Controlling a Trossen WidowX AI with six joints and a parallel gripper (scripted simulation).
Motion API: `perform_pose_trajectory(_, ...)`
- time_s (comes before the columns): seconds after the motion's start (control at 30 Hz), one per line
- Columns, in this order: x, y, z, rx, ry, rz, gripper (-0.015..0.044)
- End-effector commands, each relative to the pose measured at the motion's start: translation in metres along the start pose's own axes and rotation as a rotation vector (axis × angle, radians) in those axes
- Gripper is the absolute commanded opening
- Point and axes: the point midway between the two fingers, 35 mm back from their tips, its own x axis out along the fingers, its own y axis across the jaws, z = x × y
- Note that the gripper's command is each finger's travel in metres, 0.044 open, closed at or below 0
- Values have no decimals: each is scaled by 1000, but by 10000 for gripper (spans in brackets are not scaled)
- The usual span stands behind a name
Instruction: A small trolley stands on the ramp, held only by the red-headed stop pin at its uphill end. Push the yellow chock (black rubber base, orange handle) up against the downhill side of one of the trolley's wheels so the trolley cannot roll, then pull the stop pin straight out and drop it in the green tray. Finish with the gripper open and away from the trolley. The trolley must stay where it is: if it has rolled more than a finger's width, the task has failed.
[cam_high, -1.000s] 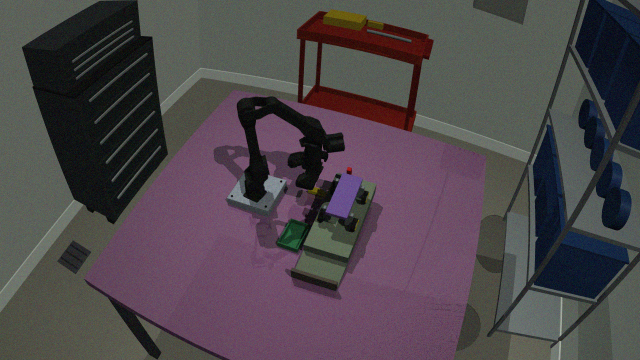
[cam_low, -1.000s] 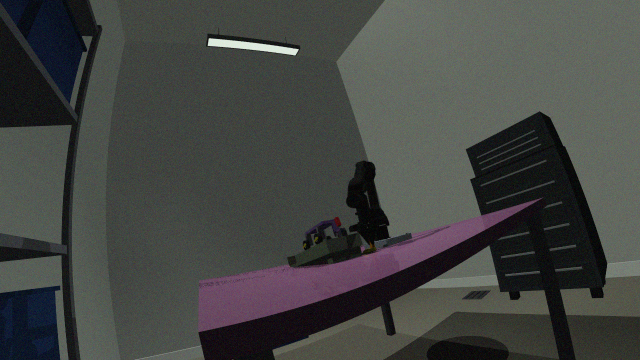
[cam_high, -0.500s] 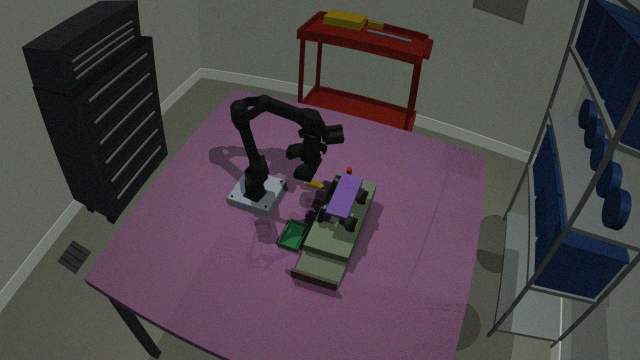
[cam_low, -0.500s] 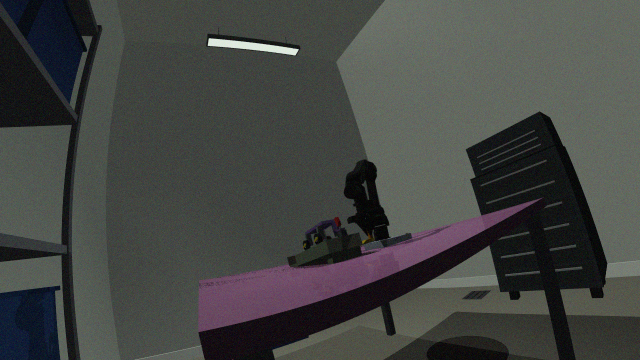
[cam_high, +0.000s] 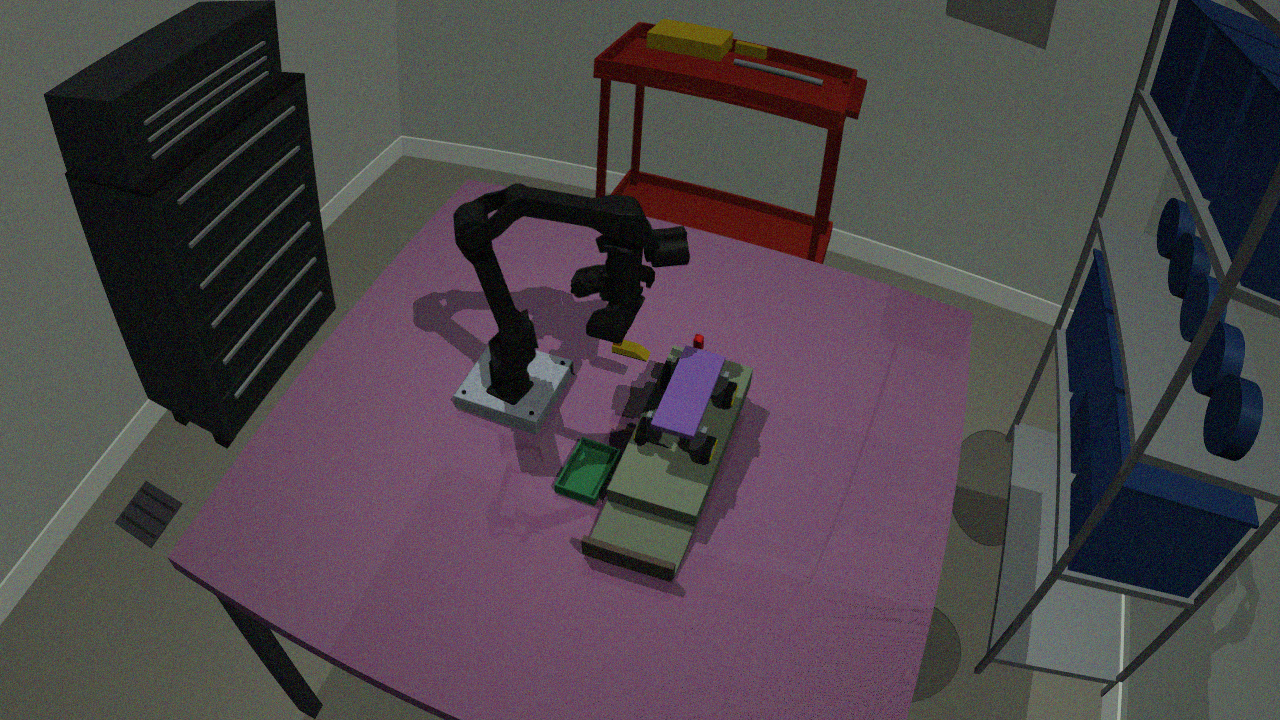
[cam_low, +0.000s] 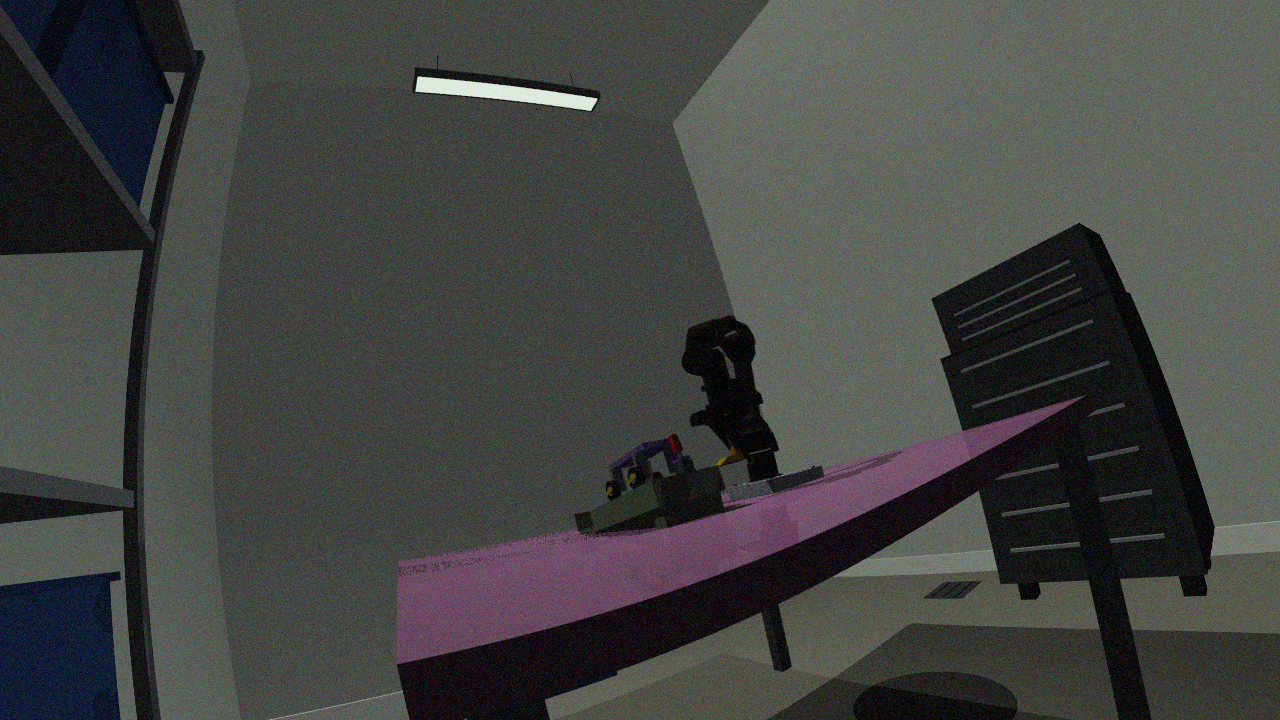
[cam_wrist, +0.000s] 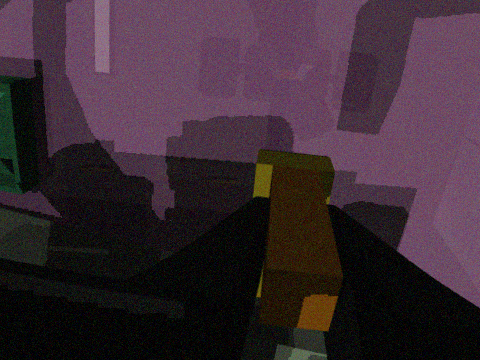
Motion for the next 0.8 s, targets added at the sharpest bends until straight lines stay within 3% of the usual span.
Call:
perform_pose_trajectory(0.0,-14,-2,-1,-4,7,-8,0)
perform_pose_trajectory(0.47,-57,-6,-5,-4,7,-8,0)
perform_pose_trajectory(0.77,-59,-6,-5,42,7,-8,0)
